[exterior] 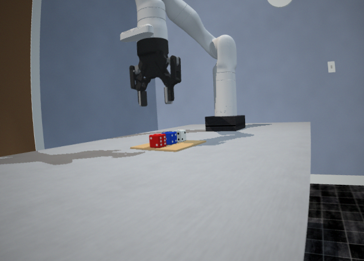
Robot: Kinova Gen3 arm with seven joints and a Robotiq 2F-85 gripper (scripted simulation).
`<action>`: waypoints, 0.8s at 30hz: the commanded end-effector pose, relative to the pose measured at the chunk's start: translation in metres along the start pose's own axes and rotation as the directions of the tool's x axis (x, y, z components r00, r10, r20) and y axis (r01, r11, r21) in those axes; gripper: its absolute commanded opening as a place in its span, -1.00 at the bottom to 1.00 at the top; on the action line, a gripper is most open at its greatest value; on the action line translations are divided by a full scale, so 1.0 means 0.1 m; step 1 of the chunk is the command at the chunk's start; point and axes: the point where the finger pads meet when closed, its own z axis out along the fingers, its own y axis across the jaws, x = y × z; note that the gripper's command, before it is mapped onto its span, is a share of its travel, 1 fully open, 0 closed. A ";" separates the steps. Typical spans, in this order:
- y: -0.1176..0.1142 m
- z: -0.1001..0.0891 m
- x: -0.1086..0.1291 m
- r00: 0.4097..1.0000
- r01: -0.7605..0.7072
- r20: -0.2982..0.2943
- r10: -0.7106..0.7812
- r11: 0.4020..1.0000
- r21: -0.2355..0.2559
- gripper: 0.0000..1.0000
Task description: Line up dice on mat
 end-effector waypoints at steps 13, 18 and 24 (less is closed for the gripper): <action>0.02 -0.03 0.00 1.000 -0.001 0.002 0.001 1.000 -0.003 1.00; 0.03 -0.05 0.00 1.000 -0.003 0.004 0.003 1.000 -0.006 1.00; 0.06 -0.18 -0.01 1.000 -0.006 0.007 0.006 1.000 -0.009 1.00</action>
